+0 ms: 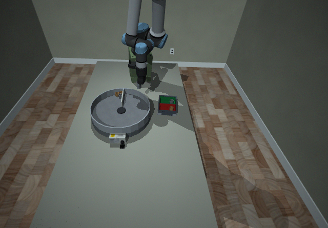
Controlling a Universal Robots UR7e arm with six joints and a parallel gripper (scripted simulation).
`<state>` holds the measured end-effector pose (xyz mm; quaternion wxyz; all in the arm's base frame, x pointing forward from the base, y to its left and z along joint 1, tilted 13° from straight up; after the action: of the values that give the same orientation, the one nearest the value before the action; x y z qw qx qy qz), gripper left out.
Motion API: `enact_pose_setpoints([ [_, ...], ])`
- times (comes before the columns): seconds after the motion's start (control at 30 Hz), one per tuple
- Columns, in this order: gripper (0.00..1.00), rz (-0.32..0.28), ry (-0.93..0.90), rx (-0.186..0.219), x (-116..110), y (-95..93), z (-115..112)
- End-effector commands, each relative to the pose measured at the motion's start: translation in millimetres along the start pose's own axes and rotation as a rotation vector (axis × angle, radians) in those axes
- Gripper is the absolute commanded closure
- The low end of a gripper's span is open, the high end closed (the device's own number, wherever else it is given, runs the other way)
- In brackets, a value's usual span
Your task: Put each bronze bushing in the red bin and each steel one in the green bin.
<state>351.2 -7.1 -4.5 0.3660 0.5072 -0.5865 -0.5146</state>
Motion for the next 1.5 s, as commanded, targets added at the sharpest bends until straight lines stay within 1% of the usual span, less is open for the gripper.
enact_pose_setpoints([
  [0.0, 1.0, 0.005, 0.013, 0.001, -33.2, 0.6, 6.8],
  [0.17, 1.0, 0.006, 0.014, 0.001, -35.4, 0.6, 7.3],
  [0.33, 1.0, 0.006, 0.039, 0.0, -87.3, 0.3, 20.2],
  [0.47, 1.0, 0.006, 0.039, 0.0, -87.3, 0.3, 20.2],
  [0.53, 1.0, 0.006, 0.049, 0.0, -108.1, 0.2, 25.4],
  [0.6, 1.0, 0.006, 0.049, 0.0, -108.1, 0.2, 25.4],
  [0.7, 1.0, 0.006, 0.064, 0.0, -139.2, 0.1, 33.1],
  [0.8, 1.0, 0.006, 0.064, 0.0, -139.2, 0.1, 33.1],
  [0.97, 1.0, 0.005, 0.088, 0.0, -189.7, -0.2, 45.7],
  [1.47, 1.0, 0.005, 0.089, 0.0, -190.8, 0.0, 46.0],
])
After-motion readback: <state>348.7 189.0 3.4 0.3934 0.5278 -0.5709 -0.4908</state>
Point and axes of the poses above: the point where the finger pads meet when closed, its own y axis back along the fingers, its own z axis across the jaws, x = y × z, the point moved 4 cm from there along y, back along the fingers, and after that the axes turned 5 degrees about y, right-handed, at the moved point
